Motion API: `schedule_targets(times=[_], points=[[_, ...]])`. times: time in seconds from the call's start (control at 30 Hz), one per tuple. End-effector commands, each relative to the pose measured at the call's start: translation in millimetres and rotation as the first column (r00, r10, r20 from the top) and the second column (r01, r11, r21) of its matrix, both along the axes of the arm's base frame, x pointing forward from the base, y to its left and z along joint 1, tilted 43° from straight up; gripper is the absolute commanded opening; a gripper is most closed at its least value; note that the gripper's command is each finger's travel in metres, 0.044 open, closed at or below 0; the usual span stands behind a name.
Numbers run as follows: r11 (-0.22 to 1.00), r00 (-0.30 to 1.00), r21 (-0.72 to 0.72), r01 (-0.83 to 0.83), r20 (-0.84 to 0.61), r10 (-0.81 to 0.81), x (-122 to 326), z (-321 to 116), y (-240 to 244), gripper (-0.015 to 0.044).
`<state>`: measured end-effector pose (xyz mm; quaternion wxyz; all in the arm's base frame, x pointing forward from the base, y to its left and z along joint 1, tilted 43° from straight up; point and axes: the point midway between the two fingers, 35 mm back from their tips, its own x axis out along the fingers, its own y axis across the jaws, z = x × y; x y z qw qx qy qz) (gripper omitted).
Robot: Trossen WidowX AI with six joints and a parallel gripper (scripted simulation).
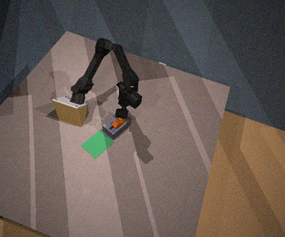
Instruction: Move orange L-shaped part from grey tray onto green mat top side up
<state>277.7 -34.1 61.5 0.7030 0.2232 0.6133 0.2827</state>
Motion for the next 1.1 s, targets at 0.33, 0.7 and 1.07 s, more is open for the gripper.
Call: schedule_targets(times=[0.33, 0.7, 1.07], points=[[0.747, 0.555, -0.284, -0.601, 0.524, 0.646, -20.4, -34.7, -33.0, 0.028], [0.747, 0.555, -0.284, -0.601, 0.524, 0.646, -20.2, -35.7, -32.2, 0.028], [0.747, 0.555, -0.283, -0.601, 0.525, 0.645, -18.1, -57.8, -11.4, 0.028]])
